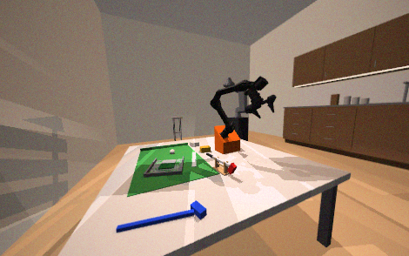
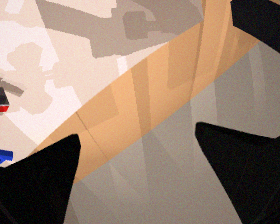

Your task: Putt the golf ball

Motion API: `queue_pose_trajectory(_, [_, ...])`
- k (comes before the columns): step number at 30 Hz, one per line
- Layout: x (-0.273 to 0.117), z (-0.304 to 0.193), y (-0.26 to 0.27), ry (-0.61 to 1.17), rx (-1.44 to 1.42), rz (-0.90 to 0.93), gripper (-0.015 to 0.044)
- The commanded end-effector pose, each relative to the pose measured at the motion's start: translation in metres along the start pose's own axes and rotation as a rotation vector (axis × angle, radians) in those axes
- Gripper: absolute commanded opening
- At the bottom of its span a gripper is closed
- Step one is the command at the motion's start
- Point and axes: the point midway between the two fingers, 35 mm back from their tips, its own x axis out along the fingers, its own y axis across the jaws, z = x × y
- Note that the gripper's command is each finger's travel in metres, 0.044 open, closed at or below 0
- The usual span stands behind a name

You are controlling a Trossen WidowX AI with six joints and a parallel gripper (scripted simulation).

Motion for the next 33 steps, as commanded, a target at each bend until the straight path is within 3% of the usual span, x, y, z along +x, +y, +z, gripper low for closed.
queue_pose_trajectory(1, [0.001,0.0,0.0,-0.001,0.001,0.002,0.0426])
queue_pose_trajectory(8, [0.038,0.02,0.012,-0.046,0.075,0.154,0.044])
queue_pose_trajectory(17, [0.095,0.04,0.066,-0.114,0.289,0.401,0.044])
queue_pose_trajectory(26, [0.129,0.051,0.155,-0.146,0.645,0.635,0.044])
queue_pose_trajectory(33, [0.126,0.06,0.238,-0.117,1.04,0.773,0.044])
